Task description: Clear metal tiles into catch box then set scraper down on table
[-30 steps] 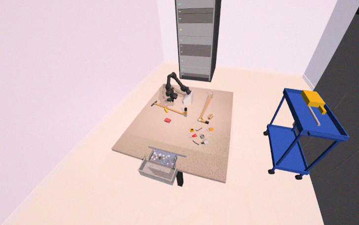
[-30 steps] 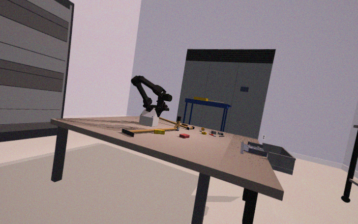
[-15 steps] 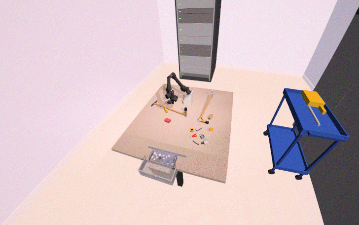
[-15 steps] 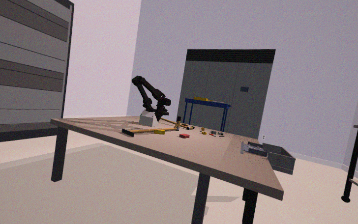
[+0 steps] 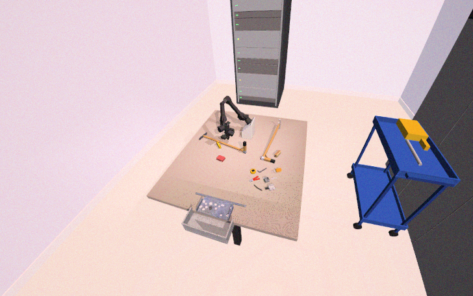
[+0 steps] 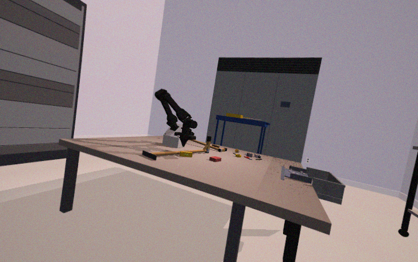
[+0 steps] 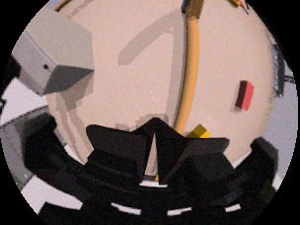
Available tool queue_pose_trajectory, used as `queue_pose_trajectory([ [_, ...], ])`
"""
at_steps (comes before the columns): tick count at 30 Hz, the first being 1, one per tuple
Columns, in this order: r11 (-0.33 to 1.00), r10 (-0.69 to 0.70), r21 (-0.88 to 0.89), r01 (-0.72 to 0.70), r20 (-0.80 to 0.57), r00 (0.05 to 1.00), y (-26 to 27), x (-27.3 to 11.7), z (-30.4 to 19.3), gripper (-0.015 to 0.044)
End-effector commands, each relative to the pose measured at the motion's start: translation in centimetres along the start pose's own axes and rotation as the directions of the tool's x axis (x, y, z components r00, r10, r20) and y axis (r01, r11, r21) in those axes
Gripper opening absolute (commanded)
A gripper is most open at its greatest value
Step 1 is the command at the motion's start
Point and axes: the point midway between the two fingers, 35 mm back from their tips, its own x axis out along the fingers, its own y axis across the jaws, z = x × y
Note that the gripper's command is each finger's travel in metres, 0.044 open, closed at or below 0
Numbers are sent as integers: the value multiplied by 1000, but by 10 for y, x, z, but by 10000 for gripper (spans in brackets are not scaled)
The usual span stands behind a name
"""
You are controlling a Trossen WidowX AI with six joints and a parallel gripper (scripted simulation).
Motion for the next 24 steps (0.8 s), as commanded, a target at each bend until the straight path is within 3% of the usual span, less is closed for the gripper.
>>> queue_pose_trajectory([
  [1,1000,0,-5,0,1,1000,2,9,0,0],
  [13,1000,-5,-9,4,-15,1000,10,36,-6,0],
  [24,1000,-5,-9,5,-15,1000,2,36,-7,0],
])
